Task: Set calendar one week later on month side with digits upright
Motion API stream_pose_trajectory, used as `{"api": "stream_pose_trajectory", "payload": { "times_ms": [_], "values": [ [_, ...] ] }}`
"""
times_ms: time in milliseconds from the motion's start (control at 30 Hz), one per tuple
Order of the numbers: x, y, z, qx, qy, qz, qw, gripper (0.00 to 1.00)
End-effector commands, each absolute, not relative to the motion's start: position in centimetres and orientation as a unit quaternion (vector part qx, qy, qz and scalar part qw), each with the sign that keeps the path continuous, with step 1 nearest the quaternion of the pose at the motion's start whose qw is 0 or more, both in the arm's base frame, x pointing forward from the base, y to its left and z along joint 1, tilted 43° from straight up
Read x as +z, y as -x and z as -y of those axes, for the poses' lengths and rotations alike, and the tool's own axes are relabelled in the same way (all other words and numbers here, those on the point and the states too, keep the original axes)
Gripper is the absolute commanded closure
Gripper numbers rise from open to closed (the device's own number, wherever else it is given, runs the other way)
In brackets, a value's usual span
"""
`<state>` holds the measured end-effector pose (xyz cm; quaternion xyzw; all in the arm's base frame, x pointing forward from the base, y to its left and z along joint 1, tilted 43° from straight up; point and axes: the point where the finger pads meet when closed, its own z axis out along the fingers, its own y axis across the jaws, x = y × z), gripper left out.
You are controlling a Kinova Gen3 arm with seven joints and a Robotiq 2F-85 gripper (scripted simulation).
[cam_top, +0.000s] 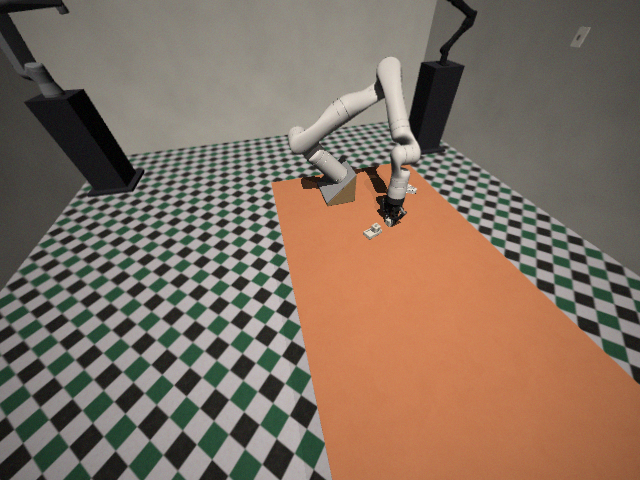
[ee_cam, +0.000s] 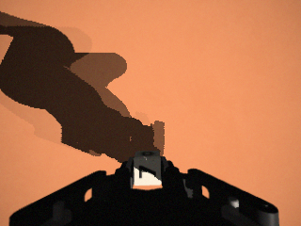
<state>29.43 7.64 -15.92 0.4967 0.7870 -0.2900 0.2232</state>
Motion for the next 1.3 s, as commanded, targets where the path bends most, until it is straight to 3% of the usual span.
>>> {"api": "stream_pose_trajectory", "payload": {
  "times_ms": [0,433,867,1267],
  "values": [
    [-15.9,-29.5,-7.7,-0.289,-0.497,-0.787,0.223,0.74],
    [-15.6,-29.4,-7.9,-0.289,-0.497,-0.787,0.223,0.74],
    [-9.7,-28.9,-13.5,-0.289,-0.497,-0.787,0.223,0.74],
    [-8.6,-28.8,-14.5,-0.289,-0.497,-0.787,0.223,0.74]
  ]
}}
